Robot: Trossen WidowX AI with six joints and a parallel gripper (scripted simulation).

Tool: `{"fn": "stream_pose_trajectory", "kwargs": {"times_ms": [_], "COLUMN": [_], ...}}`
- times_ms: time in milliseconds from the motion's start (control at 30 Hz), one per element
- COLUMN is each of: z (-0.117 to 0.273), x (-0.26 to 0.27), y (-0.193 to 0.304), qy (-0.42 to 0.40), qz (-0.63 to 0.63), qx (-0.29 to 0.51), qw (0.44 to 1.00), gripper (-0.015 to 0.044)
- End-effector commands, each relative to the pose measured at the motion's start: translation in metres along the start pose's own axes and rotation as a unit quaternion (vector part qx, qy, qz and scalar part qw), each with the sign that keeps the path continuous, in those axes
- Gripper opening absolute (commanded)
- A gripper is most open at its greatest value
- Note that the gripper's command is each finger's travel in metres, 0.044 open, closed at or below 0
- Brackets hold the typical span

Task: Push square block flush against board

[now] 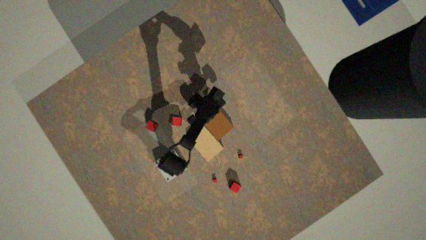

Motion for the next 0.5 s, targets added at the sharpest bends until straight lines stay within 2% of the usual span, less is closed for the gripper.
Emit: {"fn": "stream_pose_trajectory", "kwargs": {"times_ms": [0, 333, 467], "z": [0.001, 0.003, 0.053], "x": [-0.002, 0.000, 0.000], "y": [-0.007, -0.017, -0.017], "qy": [0.002, 0.000, 0.002], "qz": [-0.002, 0.000, -0.002], "qx": [0.002, 0.000, 0.001], "qw": [1.000, 1.000, 1.000], "gripper": [0.0000, 0.0000, 0.0000]}}
Point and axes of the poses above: the point midway between the two fingers, 35 mm back from their tips, its own z axis back along the fingers, its own x axis across the jaws, y = z × x, the point moved 1 cm from there along z, back along the fingers, and after that the axes turned 2 degrees about z, right-handed, at the moved point
